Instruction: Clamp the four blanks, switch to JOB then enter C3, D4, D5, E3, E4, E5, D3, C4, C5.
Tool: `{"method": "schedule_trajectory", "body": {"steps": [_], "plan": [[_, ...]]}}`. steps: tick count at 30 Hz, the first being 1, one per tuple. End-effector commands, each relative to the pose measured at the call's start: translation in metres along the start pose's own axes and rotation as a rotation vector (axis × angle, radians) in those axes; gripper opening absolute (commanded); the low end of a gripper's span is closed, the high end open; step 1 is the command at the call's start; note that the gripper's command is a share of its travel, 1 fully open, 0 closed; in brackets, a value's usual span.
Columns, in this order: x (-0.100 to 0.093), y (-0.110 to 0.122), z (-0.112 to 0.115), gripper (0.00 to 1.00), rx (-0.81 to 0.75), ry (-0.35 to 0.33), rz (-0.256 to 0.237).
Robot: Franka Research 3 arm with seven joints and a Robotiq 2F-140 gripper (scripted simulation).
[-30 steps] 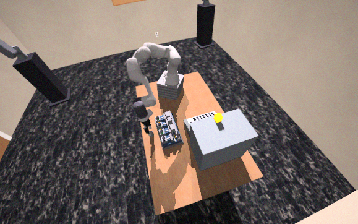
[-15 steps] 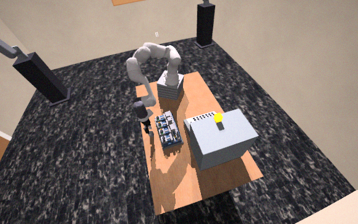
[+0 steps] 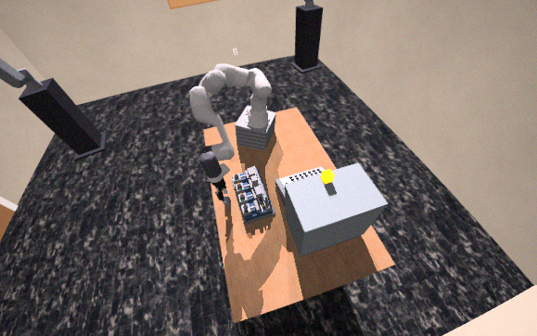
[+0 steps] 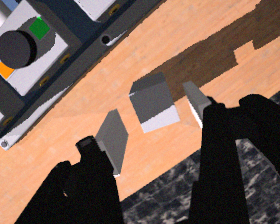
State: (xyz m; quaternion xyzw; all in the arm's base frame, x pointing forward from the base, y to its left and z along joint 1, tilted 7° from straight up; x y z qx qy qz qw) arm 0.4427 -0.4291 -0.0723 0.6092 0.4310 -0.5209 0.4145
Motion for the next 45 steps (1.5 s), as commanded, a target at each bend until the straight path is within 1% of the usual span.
{"method": "schedule_trajectory", "body": {"steps": [1, 12, 45], "plan": [[0.001, -0.001, 0.000, 0.40, 0.002, -0.001, 0.000], [0.003, -0.001, 0.000, 0.40, 0.002, -0.001, 0.000], [0.017, -0.001, 0.000, 0.40, 0.002, -0.001, 0.000]]}}
Point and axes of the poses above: the point where the finger pads meet when closed, its own x axis out along the fingers, its own y axis across the jaws, z = x × y, the point moved 4 cm from there along -x, back along the fingers, and after that the axes turned 10 degrees about -x, right-handed, at the moved point
